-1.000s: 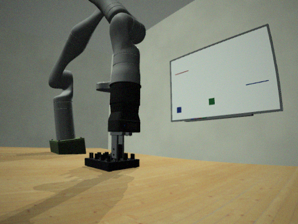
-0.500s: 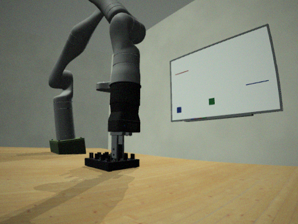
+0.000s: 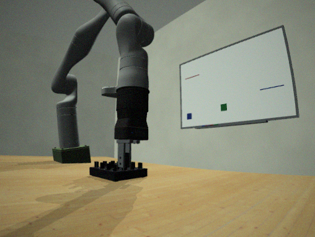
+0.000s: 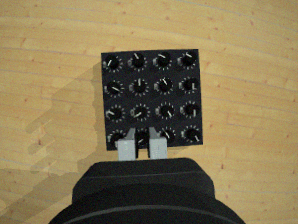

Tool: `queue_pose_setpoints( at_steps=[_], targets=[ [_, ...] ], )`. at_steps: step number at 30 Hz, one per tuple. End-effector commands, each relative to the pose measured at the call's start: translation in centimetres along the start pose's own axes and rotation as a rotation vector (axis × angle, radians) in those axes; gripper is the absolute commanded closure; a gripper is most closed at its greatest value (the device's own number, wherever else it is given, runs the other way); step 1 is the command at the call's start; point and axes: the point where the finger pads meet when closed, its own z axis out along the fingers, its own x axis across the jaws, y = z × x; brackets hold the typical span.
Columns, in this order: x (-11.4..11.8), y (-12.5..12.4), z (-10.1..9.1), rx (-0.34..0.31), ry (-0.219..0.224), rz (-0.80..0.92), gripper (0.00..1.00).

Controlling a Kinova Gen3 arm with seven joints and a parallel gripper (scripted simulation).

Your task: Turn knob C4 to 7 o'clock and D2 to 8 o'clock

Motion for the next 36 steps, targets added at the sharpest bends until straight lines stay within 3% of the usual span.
queue_pose_setpoints(
  at_steps=[1, 26, 36],
  targets=[
    [0.00, 0.07, -0.08, -0.002, 0.001, -0.011, 0.70],
    [0.00, 0.07, -0.08, -0.002, 0.000, -0.295, 0.70],
    [0.00, 0.07, -0.08, -0.002, 0.000, -0.517, 0.70]
  ],
)
